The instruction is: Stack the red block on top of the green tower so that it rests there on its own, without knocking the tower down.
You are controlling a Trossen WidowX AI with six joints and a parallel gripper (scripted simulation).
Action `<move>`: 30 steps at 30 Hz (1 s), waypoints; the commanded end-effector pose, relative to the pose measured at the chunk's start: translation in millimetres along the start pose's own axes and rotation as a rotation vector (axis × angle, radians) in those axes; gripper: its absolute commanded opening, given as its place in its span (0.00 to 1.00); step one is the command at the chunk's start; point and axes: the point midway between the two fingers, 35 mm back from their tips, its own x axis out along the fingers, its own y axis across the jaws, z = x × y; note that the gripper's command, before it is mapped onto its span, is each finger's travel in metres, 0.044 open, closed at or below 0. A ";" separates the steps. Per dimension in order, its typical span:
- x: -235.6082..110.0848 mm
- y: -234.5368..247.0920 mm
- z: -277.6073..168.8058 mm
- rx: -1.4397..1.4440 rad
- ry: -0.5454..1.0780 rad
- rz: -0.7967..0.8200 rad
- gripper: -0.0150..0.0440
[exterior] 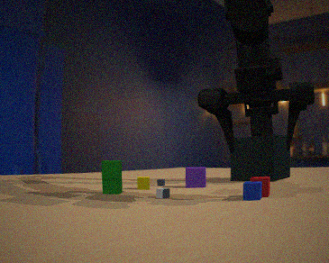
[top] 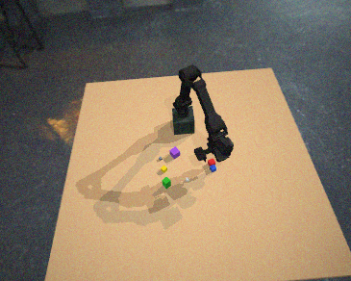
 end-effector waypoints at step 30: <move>60.3 -1.0 -6.8 -0.005 0.024 -0.010 1.00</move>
